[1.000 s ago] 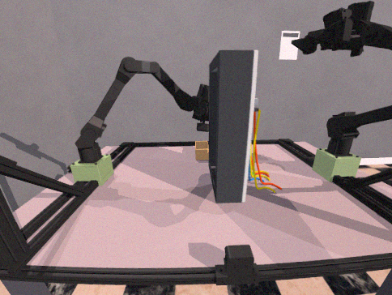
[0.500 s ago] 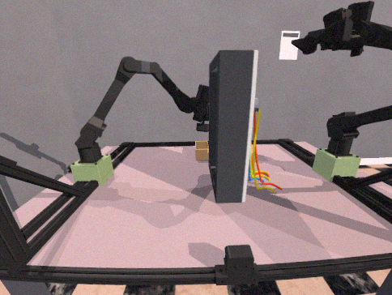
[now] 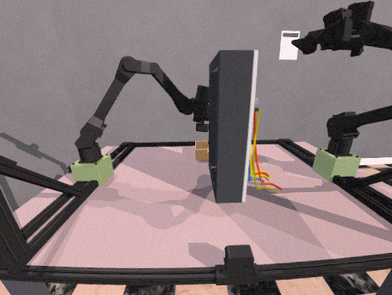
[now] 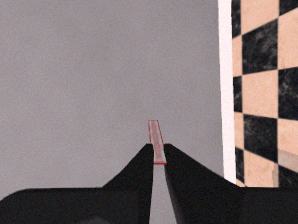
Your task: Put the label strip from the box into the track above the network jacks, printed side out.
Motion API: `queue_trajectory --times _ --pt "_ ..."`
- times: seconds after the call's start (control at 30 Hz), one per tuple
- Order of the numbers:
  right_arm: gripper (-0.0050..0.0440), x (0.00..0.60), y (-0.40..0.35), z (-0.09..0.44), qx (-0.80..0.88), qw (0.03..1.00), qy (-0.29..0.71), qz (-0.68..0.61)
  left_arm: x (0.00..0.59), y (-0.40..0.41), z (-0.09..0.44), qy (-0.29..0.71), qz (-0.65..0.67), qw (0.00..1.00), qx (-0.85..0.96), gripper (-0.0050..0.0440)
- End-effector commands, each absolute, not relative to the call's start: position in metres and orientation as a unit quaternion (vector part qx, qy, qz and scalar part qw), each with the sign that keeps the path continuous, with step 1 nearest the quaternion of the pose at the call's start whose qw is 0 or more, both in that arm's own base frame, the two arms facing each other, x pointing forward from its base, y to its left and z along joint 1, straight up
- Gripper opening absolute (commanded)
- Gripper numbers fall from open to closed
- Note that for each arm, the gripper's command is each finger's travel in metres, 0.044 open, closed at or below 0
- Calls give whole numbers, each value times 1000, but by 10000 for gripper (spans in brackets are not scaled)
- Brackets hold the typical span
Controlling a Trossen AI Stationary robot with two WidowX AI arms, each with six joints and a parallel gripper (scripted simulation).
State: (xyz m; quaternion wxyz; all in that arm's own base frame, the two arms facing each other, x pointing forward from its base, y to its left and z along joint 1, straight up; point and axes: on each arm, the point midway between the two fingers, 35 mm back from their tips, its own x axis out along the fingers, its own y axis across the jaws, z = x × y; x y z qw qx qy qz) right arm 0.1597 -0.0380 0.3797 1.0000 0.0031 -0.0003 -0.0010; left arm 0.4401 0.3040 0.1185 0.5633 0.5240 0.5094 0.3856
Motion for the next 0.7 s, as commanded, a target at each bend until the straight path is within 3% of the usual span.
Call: queue_trajectory --times 0.0,0.67 --pt "440 159 -37 383 -2 1000 -1 0 438 301 145 491 408 567 521 -50" --pt "440 159 -37 383 -2 1000 -1 0 432 292 147 489 429 552 521 -50"
